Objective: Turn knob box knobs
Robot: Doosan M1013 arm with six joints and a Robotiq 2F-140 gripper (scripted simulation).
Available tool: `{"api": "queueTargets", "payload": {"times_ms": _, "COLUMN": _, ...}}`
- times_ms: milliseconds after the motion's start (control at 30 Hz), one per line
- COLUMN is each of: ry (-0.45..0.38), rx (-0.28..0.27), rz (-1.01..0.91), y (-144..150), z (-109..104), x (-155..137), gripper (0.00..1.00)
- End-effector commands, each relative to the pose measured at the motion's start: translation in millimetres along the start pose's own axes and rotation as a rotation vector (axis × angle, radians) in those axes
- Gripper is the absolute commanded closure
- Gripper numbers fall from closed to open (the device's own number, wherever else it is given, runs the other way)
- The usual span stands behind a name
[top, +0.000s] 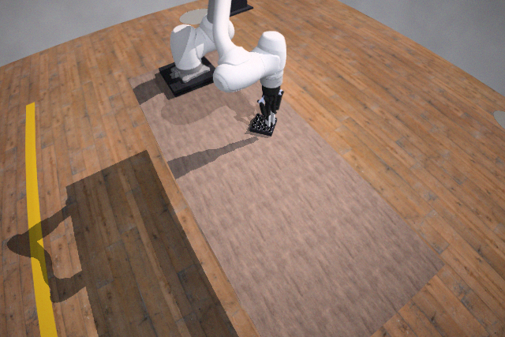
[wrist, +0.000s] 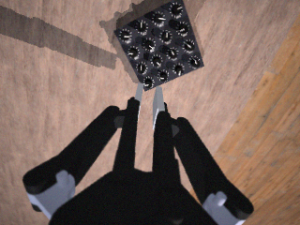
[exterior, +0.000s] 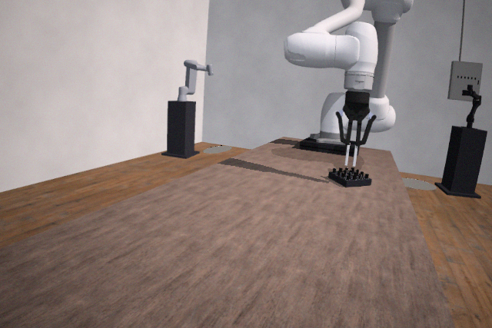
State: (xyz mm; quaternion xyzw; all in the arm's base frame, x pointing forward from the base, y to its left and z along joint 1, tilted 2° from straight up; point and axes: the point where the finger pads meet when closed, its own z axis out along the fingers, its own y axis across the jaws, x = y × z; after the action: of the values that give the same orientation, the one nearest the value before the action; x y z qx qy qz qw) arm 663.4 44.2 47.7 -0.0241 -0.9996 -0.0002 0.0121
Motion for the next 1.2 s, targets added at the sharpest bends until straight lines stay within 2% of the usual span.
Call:
{"api": "queueTargets", "payload": {"times_ms": 0, "ry": -0.001, "rx": 0.010, "rz": 0.156, "y": 0.0, "z": -1.2, "x": 0.0, "gripper": 0.88}}
{"api": "queueTargets", "payload": {"times_ms": 200, "ry": -0.002, "rx": 0.010, "rz": 0.329, "y": 0.0, "z": -2.4, "x": 0.0, "gripper": 0.88}}
{"api": "queueTargets", "payload": {"times_ms": 267, "ry": -0.002, "rx": 0.010, "rz": 0.329, "y": 0.0, "z": -2.4, "x": 0.0, "gripper": 0.88}}
{"api": "queueTargets", "payload": {"times_ms": 300, "ry": -0.002, "rx": 0.010, "rz": 0.414, "y": 0.0, "z": -3.0, "x": 0.0, "gripper": 0.88}}
{"api": "queueTargets", "payload": {"times_ms": 767, "ry": -0.004, "rx": 0.010, "rz": 0.805, "y": 0.0, "z": -5.7, "x": 0.0, "gripper": 0.88}}
{"api": "queueTargets", "payload": {"times_ms": 833, "ry": -0.004, "rx": 0.010, "rz": 0.805, "y": 0.0, "z": -5.7, "x": 0.0, "gripper": 0.88}}
{"api": "queueTargets", "payload": {"times_ms": 867, "ry": -0.005, "rx": 0.010, "rz": 0.890, "y": 0.0, "z": -6.3, "x": 0.0, "gripper": 0.88}}
{"api": "queueTargets", "payload": {"times_ms": 1167, "ry": -0.006, "rx": 0.009, "rz": 1.137, "y": 0.0, "z": -8.1, "x": 0.0, "gripper": 0.88}}
